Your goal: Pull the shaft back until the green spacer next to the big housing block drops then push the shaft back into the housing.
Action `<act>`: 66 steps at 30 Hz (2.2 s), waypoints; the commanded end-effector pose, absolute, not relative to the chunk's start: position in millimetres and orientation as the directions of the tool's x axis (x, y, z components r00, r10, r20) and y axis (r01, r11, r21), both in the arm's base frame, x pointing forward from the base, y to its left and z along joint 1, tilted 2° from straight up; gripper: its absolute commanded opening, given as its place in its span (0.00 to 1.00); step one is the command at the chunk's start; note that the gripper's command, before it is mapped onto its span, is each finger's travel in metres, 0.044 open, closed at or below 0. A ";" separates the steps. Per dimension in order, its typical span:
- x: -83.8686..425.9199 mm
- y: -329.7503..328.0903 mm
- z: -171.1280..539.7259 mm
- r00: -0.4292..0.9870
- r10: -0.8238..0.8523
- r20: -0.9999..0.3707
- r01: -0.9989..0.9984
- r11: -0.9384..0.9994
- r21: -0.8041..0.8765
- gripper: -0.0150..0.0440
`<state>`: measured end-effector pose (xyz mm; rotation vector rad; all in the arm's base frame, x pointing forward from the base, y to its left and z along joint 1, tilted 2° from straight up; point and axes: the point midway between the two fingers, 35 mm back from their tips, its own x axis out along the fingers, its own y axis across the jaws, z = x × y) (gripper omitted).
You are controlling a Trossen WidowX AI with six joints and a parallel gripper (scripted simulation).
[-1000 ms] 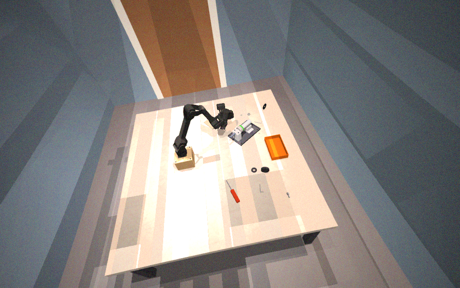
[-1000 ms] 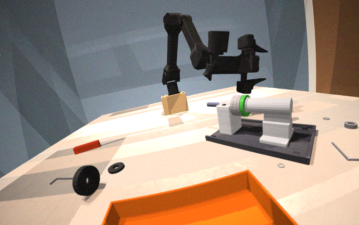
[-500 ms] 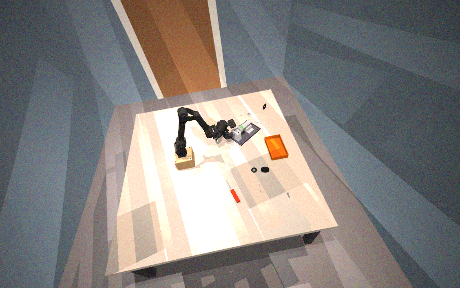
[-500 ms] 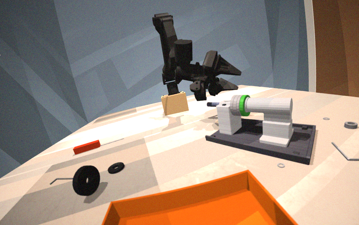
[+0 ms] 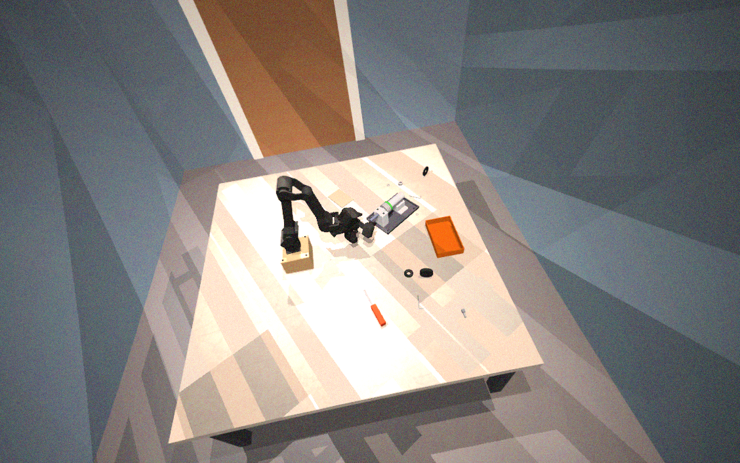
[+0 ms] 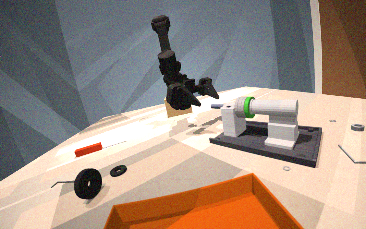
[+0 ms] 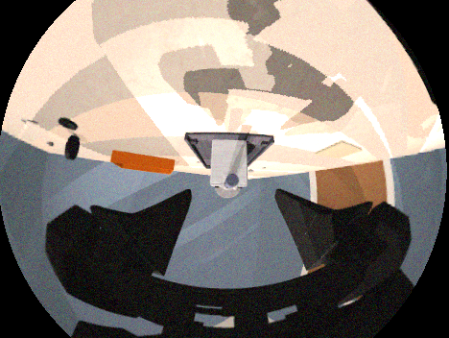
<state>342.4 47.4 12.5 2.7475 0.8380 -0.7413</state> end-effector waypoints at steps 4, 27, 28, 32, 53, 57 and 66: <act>339.4 44.0 11.1 0.721 0.463 -0.516 0.542 -0.840 0.004 1.00; 339.4 44.0 11.1 0.721 0.463 -0.516 0.542 -0.840 0.004 1.00; 339.4 44.0 11.1 0.721 0.463 -0.516 0.542 -0.840 0.004 1.00; 339.4 44.0 11.1 0.721 0.463 -0.516 0.542 -0.840 0.004 1.00; 352.9 51.7 2.5 0.721 0.463 -0.516 0.543 -0.840 0.005 1.00; 357.6 54.7 -0.9 0.721 0.463 -0.515 0.543 -0.840 0.005 1.00; 367.5 61.9 -9.2 0.722 0.463 -0.514 0.542 -0.840 0.004 1.00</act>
